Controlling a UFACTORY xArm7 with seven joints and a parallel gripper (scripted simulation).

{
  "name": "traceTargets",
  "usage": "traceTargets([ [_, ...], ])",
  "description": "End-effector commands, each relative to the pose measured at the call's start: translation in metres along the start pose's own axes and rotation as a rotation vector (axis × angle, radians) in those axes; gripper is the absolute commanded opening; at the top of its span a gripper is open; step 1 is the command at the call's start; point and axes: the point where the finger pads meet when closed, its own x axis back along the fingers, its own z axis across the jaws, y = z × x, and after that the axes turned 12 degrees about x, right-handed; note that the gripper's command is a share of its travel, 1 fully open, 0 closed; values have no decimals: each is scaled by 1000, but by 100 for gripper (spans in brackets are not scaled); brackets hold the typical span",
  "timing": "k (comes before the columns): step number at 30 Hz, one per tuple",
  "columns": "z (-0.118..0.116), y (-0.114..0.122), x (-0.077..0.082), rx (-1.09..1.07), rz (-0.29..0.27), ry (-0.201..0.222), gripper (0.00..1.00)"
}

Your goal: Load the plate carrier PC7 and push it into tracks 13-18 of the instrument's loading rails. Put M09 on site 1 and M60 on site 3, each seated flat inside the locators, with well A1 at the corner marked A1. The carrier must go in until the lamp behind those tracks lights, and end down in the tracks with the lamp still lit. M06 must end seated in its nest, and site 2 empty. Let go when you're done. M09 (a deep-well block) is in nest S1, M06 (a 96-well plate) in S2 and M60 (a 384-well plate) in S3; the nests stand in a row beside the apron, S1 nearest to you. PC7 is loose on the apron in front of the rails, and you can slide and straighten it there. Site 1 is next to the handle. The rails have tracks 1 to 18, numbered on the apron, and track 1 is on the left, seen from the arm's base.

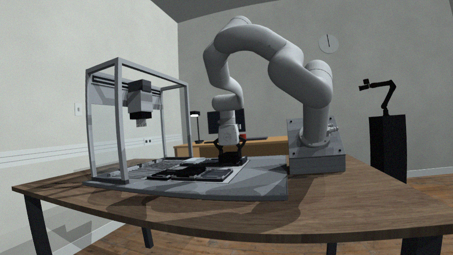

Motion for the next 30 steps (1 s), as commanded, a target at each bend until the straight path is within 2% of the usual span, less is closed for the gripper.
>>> traceTargets([
  [1, -1, -2, 2, 0, 4, -3, 100],
  [13, -1, -2, 5, 0, 4, -3, 100],
  [30, -1, -1, 30, 0, 4, -3, 100],
])
